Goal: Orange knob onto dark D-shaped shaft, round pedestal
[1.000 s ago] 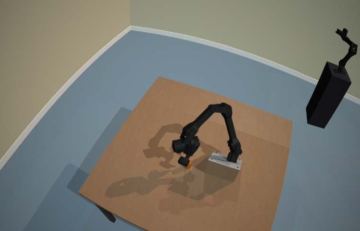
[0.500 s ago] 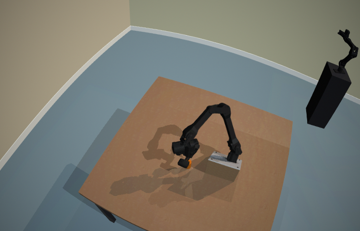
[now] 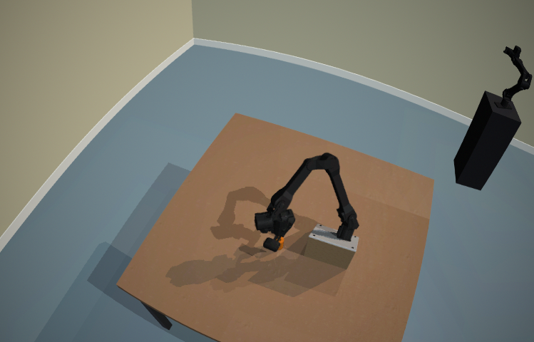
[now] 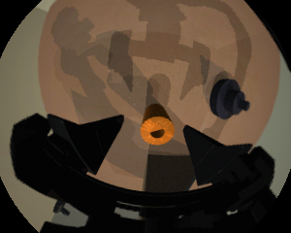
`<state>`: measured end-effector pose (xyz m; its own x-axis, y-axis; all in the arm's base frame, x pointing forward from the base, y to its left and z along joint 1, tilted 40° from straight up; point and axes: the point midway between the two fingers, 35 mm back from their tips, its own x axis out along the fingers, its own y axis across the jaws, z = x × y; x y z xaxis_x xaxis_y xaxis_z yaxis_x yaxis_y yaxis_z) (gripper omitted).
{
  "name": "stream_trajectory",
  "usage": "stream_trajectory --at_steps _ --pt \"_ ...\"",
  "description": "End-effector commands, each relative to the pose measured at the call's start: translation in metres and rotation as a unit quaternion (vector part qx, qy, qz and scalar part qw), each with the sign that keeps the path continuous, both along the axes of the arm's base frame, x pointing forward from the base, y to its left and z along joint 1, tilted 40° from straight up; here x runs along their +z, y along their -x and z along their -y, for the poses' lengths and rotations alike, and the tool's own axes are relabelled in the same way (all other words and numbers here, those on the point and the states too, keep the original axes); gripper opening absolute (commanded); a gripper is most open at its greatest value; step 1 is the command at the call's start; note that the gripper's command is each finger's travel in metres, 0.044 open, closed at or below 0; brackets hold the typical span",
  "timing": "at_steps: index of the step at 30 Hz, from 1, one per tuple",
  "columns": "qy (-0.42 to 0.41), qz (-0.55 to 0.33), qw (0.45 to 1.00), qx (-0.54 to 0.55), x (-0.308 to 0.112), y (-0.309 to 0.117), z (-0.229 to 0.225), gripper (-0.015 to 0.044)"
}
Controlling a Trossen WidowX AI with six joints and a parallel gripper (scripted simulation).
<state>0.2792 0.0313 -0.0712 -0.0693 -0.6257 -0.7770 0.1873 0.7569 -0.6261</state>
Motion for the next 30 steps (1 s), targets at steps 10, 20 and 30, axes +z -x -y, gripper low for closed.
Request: stream_trajectory --at_steps 10,20,30 --pt "0.003 -0.003 1.0 0.002 -0.017 0.003 0.016 0.044" --pt "0.004 -0.003 1.0 0.002 -0.024 0.005 0.022 0.0387" --pt "0.004 -0.003 1.0 0.002 -0.024 0.005 0.022 0.0164"
